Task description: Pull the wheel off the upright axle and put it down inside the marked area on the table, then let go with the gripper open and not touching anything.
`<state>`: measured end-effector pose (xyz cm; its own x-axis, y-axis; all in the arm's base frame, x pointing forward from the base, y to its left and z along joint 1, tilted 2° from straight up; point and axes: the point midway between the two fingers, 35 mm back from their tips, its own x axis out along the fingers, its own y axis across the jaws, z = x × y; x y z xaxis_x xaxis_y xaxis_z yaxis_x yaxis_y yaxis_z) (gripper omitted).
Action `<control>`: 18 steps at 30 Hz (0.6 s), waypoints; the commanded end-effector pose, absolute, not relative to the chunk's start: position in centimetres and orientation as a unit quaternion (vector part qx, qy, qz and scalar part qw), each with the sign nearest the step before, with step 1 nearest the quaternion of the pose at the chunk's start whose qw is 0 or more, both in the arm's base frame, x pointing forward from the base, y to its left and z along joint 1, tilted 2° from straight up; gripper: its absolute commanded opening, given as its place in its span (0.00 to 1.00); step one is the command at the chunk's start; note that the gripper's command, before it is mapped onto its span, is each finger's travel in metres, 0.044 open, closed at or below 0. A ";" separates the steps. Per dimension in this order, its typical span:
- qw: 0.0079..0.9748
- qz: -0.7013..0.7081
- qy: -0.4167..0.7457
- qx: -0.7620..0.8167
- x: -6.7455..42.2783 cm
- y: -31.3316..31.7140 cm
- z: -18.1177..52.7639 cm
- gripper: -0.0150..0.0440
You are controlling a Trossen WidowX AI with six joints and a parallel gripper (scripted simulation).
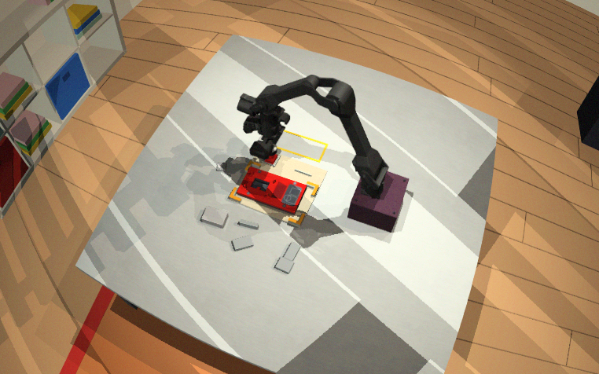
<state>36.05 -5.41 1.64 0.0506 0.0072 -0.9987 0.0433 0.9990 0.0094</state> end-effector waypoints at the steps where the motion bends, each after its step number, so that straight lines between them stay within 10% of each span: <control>1: 0.727 -0.013 0.686 0.018 36.1 -5.4 2.2 0.25; 18: 0.728 -0.013 0.686 0.018 36.0 -5.4 2.8 0.25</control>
